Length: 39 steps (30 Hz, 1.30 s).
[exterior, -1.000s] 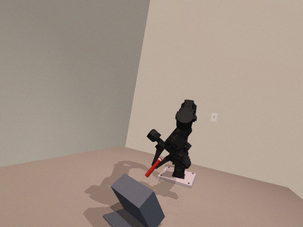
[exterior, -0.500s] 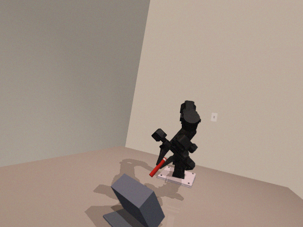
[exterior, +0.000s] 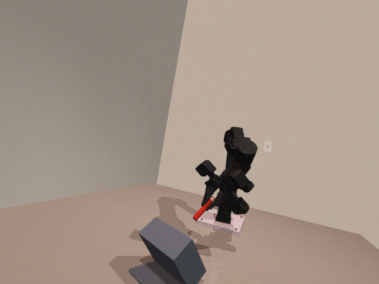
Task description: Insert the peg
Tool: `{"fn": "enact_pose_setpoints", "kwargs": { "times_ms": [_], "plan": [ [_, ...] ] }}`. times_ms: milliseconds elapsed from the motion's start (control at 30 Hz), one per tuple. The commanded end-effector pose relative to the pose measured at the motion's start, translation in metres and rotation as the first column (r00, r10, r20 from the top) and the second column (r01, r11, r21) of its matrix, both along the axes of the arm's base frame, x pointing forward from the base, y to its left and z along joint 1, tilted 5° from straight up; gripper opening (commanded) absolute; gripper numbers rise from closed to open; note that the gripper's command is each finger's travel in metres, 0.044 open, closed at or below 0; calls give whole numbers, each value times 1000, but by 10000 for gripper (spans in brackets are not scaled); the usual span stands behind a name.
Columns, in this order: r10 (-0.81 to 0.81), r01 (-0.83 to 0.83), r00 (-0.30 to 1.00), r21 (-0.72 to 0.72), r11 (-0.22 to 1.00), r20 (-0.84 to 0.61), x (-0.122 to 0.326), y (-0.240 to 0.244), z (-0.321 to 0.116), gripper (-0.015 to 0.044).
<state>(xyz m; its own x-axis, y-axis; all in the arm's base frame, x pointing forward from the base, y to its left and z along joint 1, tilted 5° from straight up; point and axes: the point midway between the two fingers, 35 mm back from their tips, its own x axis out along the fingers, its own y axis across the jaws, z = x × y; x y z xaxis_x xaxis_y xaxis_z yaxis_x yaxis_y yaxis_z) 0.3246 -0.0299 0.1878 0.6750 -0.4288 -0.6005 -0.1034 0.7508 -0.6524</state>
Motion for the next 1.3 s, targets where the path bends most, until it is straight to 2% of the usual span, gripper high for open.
{"fn": "enact_pose_setpoints", "kwargs": {
  "times_ms": [0,1267],
  "plan": [
    [22,-21,1000,-21,1000,16,-1,6,2,0],
    [68,-65,996,-66,996,58,39,-4,-23,0]
  ]
}}
